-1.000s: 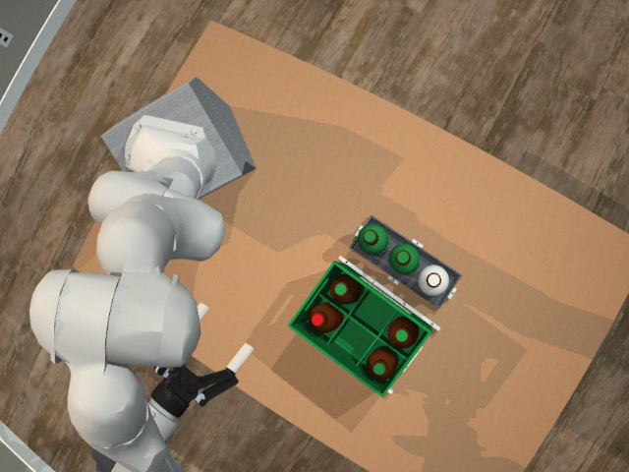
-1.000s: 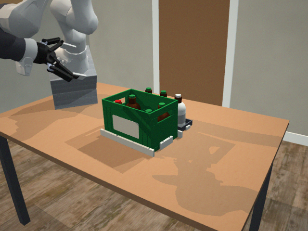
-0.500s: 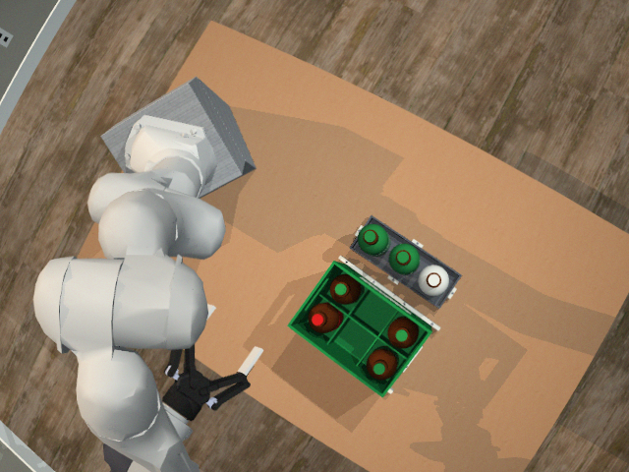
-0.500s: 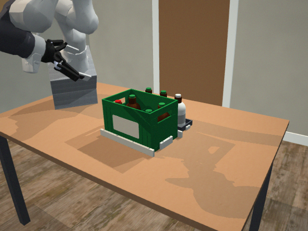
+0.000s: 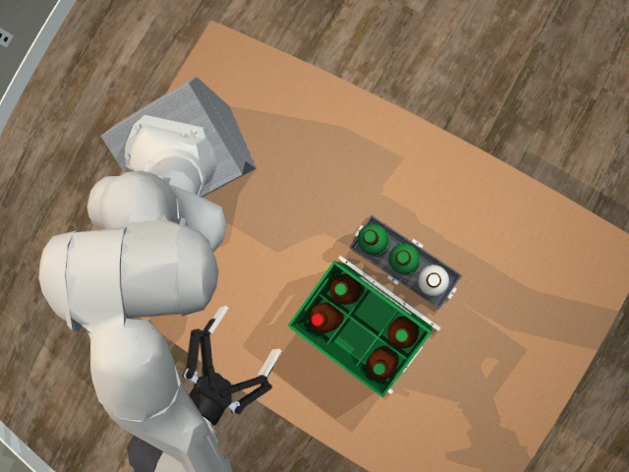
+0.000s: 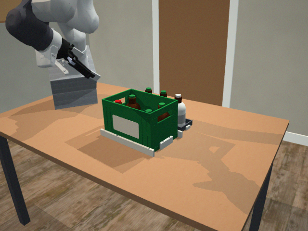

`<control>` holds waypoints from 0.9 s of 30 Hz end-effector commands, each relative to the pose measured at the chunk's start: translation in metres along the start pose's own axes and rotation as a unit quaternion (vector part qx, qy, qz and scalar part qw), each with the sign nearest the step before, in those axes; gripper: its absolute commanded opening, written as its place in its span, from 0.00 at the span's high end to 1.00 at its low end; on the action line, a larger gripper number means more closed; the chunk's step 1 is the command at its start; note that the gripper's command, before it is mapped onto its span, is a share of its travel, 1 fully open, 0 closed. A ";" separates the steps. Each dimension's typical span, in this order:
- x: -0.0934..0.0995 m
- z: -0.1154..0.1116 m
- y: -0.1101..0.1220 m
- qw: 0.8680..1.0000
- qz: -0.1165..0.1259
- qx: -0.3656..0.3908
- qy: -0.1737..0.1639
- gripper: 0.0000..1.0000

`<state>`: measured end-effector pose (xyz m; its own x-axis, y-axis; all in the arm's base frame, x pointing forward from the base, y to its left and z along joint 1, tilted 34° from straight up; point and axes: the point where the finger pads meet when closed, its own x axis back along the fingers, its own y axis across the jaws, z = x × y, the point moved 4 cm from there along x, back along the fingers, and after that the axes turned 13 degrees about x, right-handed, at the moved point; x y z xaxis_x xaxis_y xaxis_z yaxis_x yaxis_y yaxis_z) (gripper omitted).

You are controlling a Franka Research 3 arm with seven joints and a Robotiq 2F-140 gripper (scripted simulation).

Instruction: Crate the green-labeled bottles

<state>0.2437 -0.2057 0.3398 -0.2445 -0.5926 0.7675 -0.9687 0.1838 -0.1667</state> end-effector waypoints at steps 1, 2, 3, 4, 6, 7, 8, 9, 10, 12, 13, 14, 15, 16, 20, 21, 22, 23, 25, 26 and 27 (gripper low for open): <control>-0.001 0.004 -0.004 1.000 0.005 0.023 0.014 0.00; -0.001 0.004 -0.004 1.000 0.005 0.023 0.014 0.00; -0.001 0.004 -0.004 1.000 0.005 0.023 0.014 0.00; -0.001 0.004 -0.004 1.000 0.005 0.023 0.014 0.00; -0.001 0.004 -0.004 1.000 0.005 0.023 0.014 0.00; -0.007 -0.004 -0.020 0.996 -0.004 0.071 0.060 0.00; -0.007 -0.004 -0.020 0.996 -0.004 0.071 0.060 0.00; -0.007 -0.004 -0.020 0.996 -0.004 0.071 0.060 0.00; -0.007 -0.004 -0.020 0.996 -0.004 0.071 0.060 0.00; -0.007 -0.004 -0.020 0.996 -0.004 0.071 0.060 0.00; -0.007 -0.004 -0.020 0.996 -0.004 0.071 0.060 0.00; -0.007 -0.004 -0.020 0.996 -0.004 0.071 0.060 0.00; -0.007 -0.004 -0.020 0.996 -0.004 0.071 0.060 0.00; -0.007 -0.004 -0.020 0.996 -0.004 0.071 0.060 0.00; -0.013 -0.012 -0.036 0.987 -0.012 0.120 0.106 0.00; -0.013 -0.012 -0.036 0.987 -0.012 0.120 0.106 0.00; -0.013 -0.012 -0.036 0.987 -0.012 0.120 0.106 0.00; -0.013 -0.012 -0.036 0.987 -0.012 0.120 0.106 0.00; -0.013 -0.012 -0.036 0.987 -0.012 0.120 0.106 0.00; -0.013 -0.012 -0.036 0.987 -0.012 0.120 0.106 0.00; -0.013 -0.012 -0.036 0.987 -0.012 0.120 0.106 0.00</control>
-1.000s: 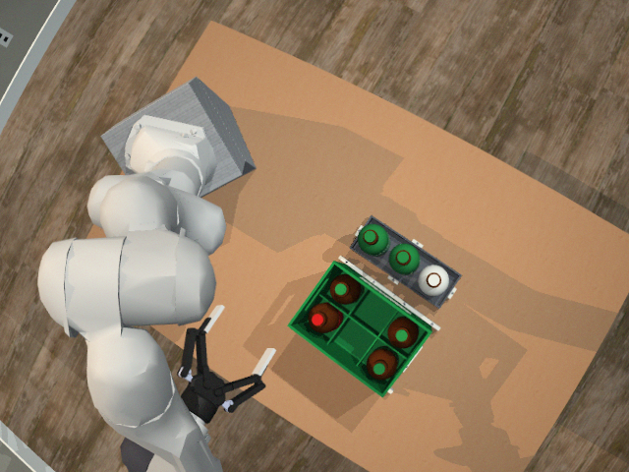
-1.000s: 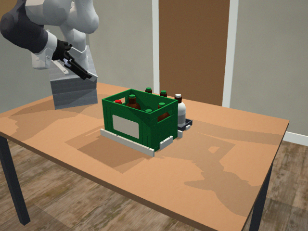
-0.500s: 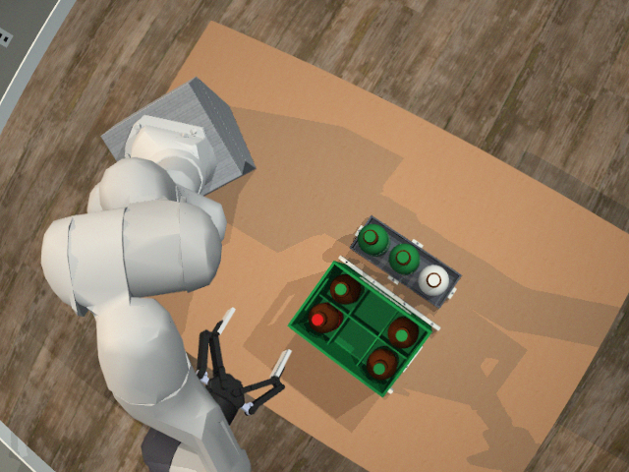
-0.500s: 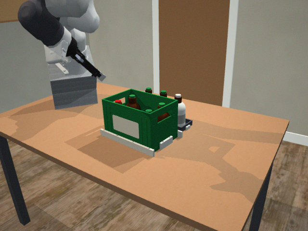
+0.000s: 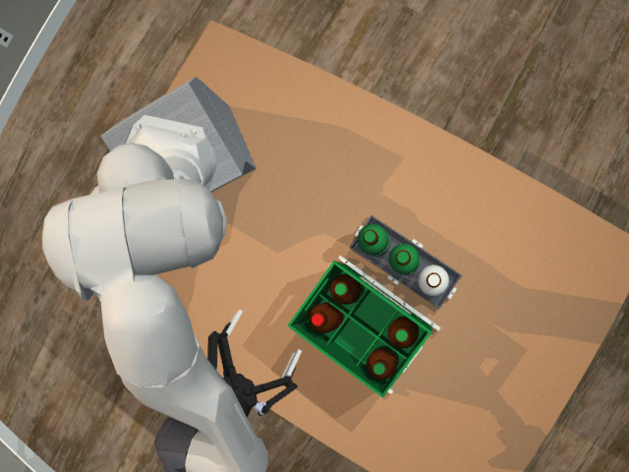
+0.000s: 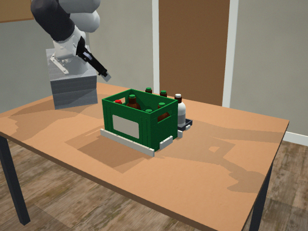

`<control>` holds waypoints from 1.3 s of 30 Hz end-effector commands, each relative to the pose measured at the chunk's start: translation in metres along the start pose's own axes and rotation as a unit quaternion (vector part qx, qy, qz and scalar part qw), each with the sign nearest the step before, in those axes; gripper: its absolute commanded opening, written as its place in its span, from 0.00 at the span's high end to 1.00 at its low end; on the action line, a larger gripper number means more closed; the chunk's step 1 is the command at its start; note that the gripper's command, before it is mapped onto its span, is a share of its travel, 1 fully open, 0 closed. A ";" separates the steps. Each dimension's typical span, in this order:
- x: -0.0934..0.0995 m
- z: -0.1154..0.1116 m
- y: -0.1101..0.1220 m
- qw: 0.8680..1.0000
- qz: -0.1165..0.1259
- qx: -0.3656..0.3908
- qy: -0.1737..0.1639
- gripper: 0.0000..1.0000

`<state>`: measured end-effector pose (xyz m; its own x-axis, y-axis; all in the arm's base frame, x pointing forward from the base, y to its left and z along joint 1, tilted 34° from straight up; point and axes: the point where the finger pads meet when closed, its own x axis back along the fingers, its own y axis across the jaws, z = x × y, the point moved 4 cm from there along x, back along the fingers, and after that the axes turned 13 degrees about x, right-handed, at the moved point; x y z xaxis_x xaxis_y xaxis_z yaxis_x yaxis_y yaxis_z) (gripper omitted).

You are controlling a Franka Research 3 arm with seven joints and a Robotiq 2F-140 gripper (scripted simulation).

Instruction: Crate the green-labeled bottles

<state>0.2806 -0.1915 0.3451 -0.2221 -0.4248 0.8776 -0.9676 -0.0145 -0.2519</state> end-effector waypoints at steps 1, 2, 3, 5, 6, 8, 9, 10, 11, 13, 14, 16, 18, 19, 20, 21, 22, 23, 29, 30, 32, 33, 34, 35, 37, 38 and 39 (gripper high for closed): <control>-0.001 0.004 -0.001 1.000 0.004 0.013 0.007 0.00; -0.001 0.004 -0.001 1.000 0.004 0.013 0.007 0.00; -0.001 0.004 -0.001 1.000 0.004 0.013 0.007 0.00; -0.006 -0.002 -0.018 0.997 -0.005 0.062 0.054 0.00; -0.006 -0.002 -0.018 0.997 -0.005 0.062 0.054 0.00; -0.006 -0.002 -0.018 0.997 -0.005 0.062 0.054 0.00; -0.006 -0.002 -0.018 0.997 -0.005 0.062 0.054 0.00; -0.006 -0.002 -0.018 0.997 -0.005 0.062 0.054 0.00; -0.006 -0.002 -0.018 0.997 -0.005 0.062 0.054 0.00; -0.006 -0.002 -0.018 0.997 -0.005 0.062 0.054 0.00; -0.006 -0.002 -0.018 0.997 -0.005 0.062 0.054 0.00; -0.011 -0.008 -0.035 0.989 -0.014 0.111 0.100 0.00; -0.011 -0.008 -0.035 0.989 -0.014 0.111 0.100 0.00; -0.011 -0.008 -0.035 0.989 -0.014 0.111 0.100 0.00; -0.011 -0.008 -0.035 0.989 -0.014 0.111 0.100 0.00; -0.011 -0.008 -0.035 0.989 -0.014 0.111 0.100 0.00; -0.011 -0.008 -0.035 0.989 -0.014 0.111 0.100 0.00; -0.011 -0.008 -0.035 0.989 -0.014 0.111 0.100 0.00; -0.017 -0.013 -0.052 0.976 -0.023 0.159 0.146 0.00; -0.017 -0.013 -0.052 0.976 -0.023 0.159 0.146 0.00; -0.017 -0.013 -0.052 0.976 -0.023 0.159 0.146 0.00; -0.017 -0.013 -0.052 0.976 -0.023 0.159 0.146 0.00; -0.017 -0.013 -0.052 0.976 -0.023 0.159 0.146 0.00; -0.017 -0.013 -0.052 0.976 -0.023 0.159 0.146 0.00; -0.017 -0.013 -0.052 0.976 -0.023 0.159 0.146 0.00; -0.017 -0.013 -0.052 0.976 -0.023 0.159 0.146 0.00; -0.017 -0.013 -0.052 0.976 -0.023 0.159 0.146 0.00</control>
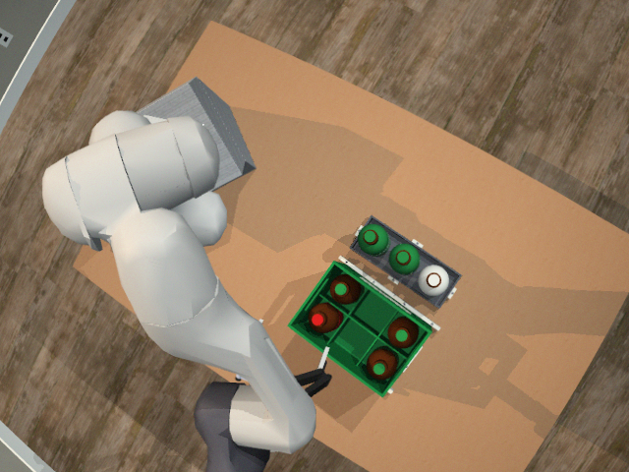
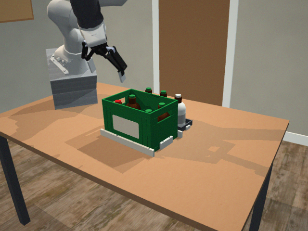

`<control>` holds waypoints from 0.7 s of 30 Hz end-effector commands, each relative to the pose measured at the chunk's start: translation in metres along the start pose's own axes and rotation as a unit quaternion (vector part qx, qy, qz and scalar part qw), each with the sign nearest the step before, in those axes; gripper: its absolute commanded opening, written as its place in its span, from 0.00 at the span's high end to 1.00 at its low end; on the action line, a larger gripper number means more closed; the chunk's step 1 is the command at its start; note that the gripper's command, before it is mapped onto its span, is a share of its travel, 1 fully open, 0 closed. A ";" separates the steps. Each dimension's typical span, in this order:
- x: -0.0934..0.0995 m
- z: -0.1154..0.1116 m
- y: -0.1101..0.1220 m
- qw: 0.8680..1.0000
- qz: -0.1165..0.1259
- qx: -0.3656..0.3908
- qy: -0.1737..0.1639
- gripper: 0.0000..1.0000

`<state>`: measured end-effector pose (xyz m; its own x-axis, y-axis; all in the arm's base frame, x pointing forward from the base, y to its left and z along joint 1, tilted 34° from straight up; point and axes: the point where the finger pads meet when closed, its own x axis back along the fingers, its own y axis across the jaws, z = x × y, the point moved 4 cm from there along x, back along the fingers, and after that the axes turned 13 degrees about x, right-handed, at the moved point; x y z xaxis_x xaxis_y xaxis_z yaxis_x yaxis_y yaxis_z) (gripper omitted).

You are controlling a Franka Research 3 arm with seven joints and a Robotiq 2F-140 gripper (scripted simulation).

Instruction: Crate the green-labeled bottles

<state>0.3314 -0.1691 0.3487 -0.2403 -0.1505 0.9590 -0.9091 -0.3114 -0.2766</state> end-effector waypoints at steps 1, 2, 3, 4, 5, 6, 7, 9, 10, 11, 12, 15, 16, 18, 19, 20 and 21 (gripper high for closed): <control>0.000 0.003 -0.001 1.000 0.002 0.009 0.006 0.00; 0.000 0.003 -0.001 1.000 0.002 0.009 0.006 0.00; 0.000 0.003 -0.001 1.000 0.002 0.009 0.006 0.00; 0.000 0.003 -0.001 1.000 0.002 0.009 0.006 0.00; -0.005 0.001 -0.019 0.997 -0.007 0.060 0.053 0.00; -0.005 0.001 -0.019 0.997 -0.007 0.060 0.053 0.00; -0.005 0.001 -0.019 0.997 -0.007 0.060 0.053 0.00; -0.005 0.001 -0.019 0.997 -0.007 0.060 0.053 0.00; -0.005 0.001 -0.019 0.997 -0.007 0.060 0.053 0.00; -0.005 0.001 -0.019 0.997 -0.007 0.060 0.053 0.00; -0.005 0.001 -0.019 0.997 -0.007 0.060 0.053 0.00; -0.009 -0.001 -0.035 0.989 -0.016 0.106 0.097 0.00; -0.009 -0.001 -0.035 0.989 -0.016 0.106 0.097 0.00; -0.009 -0.001 -0.035 0.989 -0.016 0.106 0.097 0.00; -0.009 -0.001 -0.035 0.989 -0.016 0.106 0.097 0.00; -0.009 -0.001 -0.035 0.989 -0.016 0.106 0.097 0.00; -0.009 -0.001 -0.035 0.989 -0.016 0.106 0.097 0.00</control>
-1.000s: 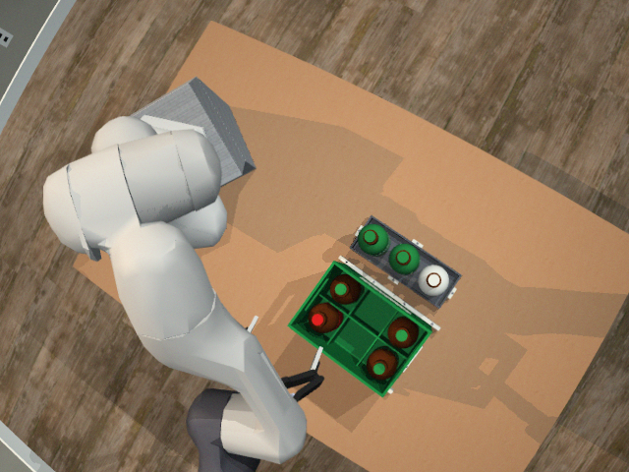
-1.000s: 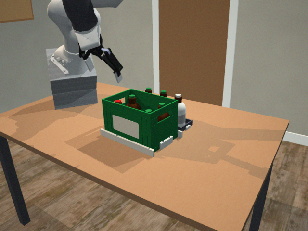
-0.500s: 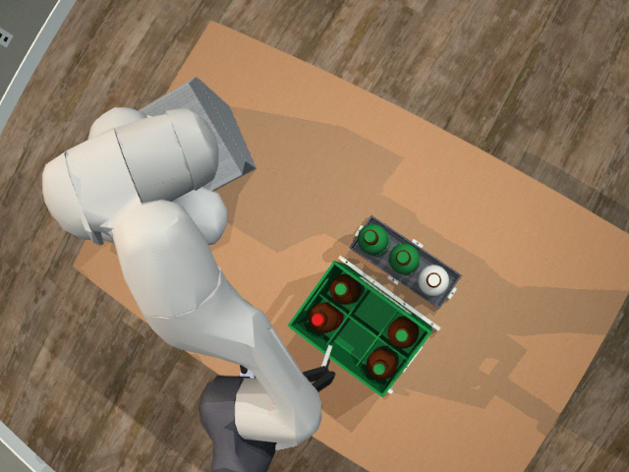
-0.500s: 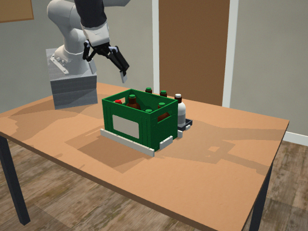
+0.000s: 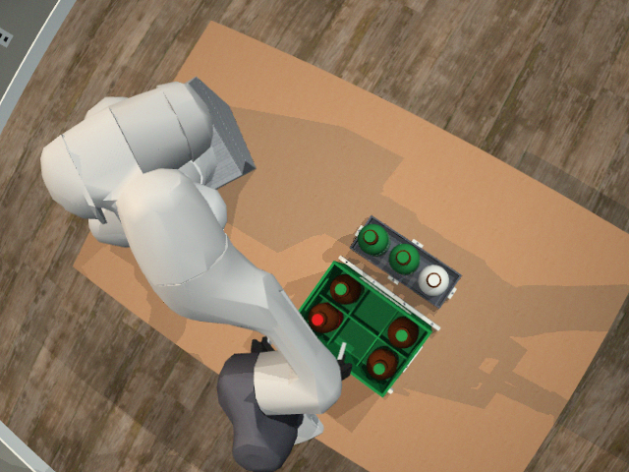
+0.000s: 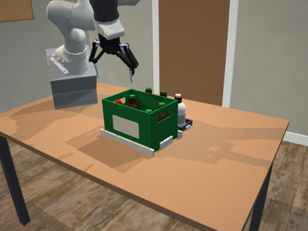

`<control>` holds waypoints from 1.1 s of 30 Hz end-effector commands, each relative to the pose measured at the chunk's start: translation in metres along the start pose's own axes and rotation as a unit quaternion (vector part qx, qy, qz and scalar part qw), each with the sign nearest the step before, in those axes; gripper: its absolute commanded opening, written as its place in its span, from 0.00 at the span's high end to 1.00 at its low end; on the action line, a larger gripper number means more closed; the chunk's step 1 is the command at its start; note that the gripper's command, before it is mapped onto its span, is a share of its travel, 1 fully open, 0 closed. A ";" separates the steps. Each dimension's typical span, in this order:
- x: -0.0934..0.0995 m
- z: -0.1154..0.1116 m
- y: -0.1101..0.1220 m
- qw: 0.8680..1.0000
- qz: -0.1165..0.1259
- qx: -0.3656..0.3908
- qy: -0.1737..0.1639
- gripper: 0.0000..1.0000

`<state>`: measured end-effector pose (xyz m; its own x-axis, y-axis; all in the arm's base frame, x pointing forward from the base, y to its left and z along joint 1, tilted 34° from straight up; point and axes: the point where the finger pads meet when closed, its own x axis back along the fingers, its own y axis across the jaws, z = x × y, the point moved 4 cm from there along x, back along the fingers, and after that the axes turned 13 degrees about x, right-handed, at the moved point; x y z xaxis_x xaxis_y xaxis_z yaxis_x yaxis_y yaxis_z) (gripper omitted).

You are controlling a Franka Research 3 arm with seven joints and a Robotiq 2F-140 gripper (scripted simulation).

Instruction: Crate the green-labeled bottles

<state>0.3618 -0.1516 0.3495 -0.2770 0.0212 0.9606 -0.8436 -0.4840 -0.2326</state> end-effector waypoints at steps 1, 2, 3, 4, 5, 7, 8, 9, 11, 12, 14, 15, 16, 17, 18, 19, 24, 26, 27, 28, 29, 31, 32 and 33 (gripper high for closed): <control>-0.004 0.006 -0.015 0.997 -0.005 0.053 0.050 0.00; -0.004 0.006 -0.015 0.997 -0.005 0.053 0.050 0.00; -0.004 0.006 -0.015 0.997 -0.005 0.053 0.050 0.00; -0.004 0.006 -0.015 0.997 -0.005 0.053 0.050 0.00; -0.004 0.006 -0.015 0.997 -0.005 0.053 0.050 0.00; -0.006 0.006 -0.027 0.993 -0.011 0.087 0.082 0.00; -0.006 0.006 -0.027 0.993 -0.011 0.087 0.082 0.00; -0.006 0.006 -0.027 0.993 -0.011 0.087 0.082 0.00; -0.009 0.006 -0.036 0.987 -0.017 0.115 0.109 0.00; -0.009 0.006 -0.036 0.987 -0.017 0.115 0.109 0.00; -0.011 0.006 -0.044 0.981 -0.021 0.139 0.131 0.00; -0.011 0.006 -0.044 0.981 -0.021 0.139 0.131 0.00; -0.011 0.006 -0.044 0.981 -0.021 0.139 0.131 0.00; -0.011 0.006 -0.044 0.981 -0.021 0.139 0.131 0.00; -0.013 0.007 -0.051 0.976 -0.025 0.158 0.149 0.00; -0.015 0.007 -0.055 0.971 -0.027 0.172 0.162 0.00; -0.017 0.007 -0.065 0.961 -0.033 0.199 0.188 0.00; -0.017 0.007 -0.065 0.961 -0.033 0.199 0.188 0.00; -0.017 0.007 -0.065 0.961 -0.033 0.199 0.188 0.00; -0.017 0.007 -0.065 0.961 -0.033 0.199 0.188 0.00; -0.017 0.007 -0.065 0.961 -0.033 0.199 0.188 0.00; -0.017 0.007 -0.065 0.961 -0.033 0.199 0.188 0.00; -0.017 0.007 -0.065 0.961 -0.033 0.199 0.188 0.00; -0.017 0.007 -0.065 0.961 -0.033 0.199 0.188 0.00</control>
<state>0.4218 -0.1251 0.3477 -0.4284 0.3352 0.8391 -0.6570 -0.7531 -0.0346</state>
